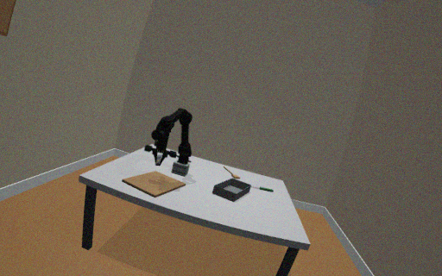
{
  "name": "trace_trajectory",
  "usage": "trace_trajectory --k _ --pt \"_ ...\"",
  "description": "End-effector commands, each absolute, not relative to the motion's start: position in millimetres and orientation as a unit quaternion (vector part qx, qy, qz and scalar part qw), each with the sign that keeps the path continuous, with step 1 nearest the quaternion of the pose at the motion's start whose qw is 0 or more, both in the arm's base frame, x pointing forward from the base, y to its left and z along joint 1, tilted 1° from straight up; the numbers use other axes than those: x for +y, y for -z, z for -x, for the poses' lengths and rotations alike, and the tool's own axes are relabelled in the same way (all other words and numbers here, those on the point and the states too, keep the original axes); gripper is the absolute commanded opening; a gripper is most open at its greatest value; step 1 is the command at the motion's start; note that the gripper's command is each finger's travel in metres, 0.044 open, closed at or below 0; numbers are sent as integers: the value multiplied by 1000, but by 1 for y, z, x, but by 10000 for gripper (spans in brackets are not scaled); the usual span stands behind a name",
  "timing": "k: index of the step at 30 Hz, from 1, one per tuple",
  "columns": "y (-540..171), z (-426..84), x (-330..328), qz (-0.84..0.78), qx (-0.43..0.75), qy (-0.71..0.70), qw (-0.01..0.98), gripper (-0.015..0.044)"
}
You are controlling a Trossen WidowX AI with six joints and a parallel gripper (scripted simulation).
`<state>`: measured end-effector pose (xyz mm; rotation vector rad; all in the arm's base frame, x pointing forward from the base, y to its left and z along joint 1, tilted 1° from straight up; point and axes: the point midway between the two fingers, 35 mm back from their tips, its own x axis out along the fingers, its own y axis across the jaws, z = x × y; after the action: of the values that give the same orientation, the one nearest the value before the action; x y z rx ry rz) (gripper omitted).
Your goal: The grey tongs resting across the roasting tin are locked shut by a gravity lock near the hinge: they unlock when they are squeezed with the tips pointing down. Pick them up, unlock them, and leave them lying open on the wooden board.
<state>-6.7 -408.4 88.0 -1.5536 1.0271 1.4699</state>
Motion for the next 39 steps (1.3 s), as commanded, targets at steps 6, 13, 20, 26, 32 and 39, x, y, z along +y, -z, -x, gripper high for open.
trace_trajectory --k 6,13,20,26,32,39 --pt "-92 9 -411 644 433 -519 360 -150" --pt "-95 12 -412 674 455 -473 339 -150" --pt "-100 14 -411 702 474 -429 314 -150" --pt "-105 16 -409 724 489 -391 289 -150" --pt "-111 17 -405 745 501 -354 261 -150" --pt "-118 18 -398 767 512 -314 225 -150"
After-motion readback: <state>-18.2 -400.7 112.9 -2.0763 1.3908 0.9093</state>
